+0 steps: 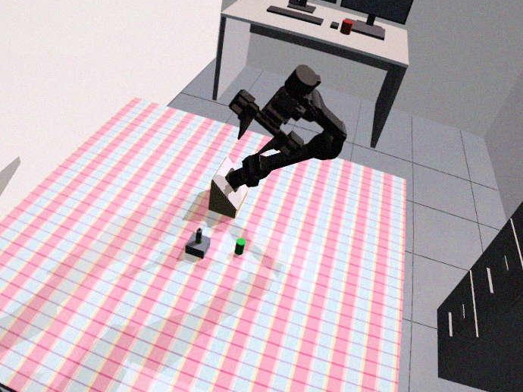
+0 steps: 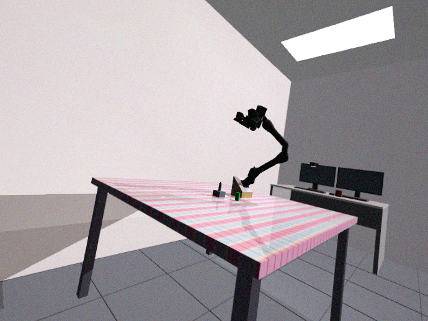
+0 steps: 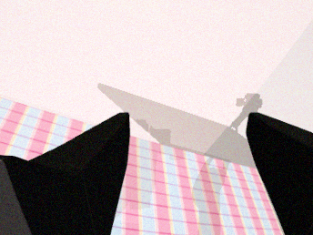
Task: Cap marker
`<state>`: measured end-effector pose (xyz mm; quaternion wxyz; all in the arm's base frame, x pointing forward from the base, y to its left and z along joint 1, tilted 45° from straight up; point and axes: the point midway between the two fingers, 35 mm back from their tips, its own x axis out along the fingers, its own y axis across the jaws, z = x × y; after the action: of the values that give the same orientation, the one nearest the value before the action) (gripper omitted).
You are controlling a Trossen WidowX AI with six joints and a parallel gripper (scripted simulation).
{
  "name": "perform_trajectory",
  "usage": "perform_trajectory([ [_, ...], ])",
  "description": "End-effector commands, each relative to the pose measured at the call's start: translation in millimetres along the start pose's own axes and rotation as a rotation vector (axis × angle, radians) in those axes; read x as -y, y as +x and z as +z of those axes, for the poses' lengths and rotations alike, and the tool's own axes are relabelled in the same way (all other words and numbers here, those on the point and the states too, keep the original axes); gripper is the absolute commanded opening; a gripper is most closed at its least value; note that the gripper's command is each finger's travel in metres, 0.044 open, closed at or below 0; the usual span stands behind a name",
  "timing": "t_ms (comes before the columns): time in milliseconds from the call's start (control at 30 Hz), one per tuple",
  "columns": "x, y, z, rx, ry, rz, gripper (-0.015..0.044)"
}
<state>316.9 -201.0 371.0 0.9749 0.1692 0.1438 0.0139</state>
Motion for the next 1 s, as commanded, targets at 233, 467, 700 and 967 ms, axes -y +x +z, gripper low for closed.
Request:
perform_trajectory([
  [233,-63,55,-166,-0.586,0.659,0.06,0.0247],
  [467,-118,34,-269,-1.045,0.971,-0.081,0.0247],
  [700,-150,-10,-334,-1.404,1.131,-0.316,0.0247],
  [967,-152,-8,-341,-1.403,1.131,-0.316,0.0247],
])
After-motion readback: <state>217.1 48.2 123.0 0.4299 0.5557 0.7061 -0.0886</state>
